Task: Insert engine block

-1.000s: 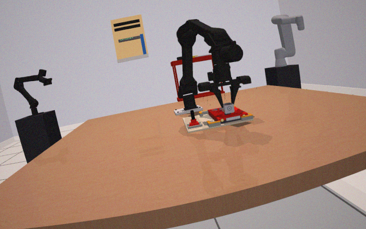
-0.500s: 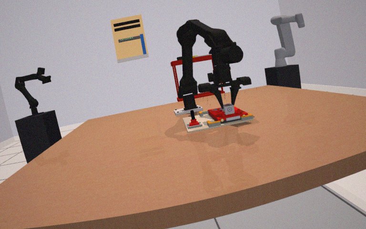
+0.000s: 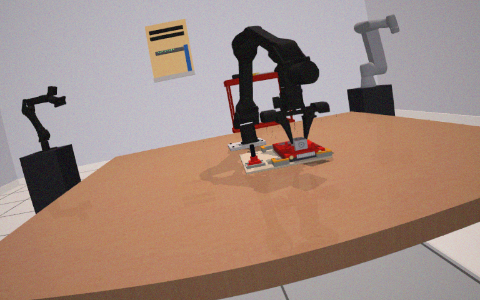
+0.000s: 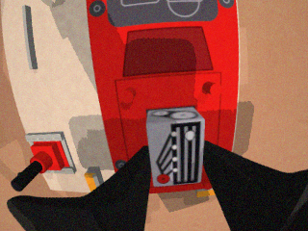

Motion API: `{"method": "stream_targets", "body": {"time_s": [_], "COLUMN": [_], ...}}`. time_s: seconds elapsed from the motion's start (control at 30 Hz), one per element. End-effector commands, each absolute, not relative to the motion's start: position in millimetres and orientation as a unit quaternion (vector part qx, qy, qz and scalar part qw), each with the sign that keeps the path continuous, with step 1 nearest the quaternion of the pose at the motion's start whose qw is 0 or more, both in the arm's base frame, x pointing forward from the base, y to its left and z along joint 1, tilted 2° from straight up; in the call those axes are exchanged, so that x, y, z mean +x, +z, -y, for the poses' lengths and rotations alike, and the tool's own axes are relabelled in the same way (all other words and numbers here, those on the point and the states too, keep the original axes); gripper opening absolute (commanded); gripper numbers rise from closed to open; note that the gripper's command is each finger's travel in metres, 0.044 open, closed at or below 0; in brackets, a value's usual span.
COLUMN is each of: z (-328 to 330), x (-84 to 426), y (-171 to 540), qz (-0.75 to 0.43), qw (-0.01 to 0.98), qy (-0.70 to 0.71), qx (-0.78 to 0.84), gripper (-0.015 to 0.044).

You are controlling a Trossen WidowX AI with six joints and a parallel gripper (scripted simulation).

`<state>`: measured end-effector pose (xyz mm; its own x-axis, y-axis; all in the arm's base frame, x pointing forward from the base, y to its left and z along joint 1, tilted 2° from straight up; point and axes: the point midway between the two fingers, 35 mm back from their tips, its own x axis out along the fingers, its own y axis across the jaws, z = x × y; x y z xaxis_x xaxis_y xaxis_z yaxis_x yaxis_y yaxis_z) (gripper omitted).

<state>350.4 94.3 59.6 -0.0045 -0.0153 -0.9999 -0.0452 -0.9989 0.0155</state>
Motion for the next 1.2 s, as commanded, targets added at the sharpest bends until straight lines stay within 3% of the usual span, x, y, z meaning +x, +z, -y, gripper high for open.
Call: {"method": "stream_targets", "body": {"time_s": [0.0, 0.27, 0.97, 1.17], "z": [-94.3, -94.3, -94.3, -94.3], "x": [350.5, 350.5, 350.2, 350.2], "y": [59.9, 59.9, 74.0, 74.0], "qz": [-0.021, -0.021, -0.022, -0.022], "qw": [0.011, 0.011, 0.014, 0.014], "qy": [0.708, 0.708, 0.708, 0.708], "qx": [-0.706, -0.706, -0.706, -0.706], "gripper": [0.0238, 0.0440, 0.0440, 0.0282]}}
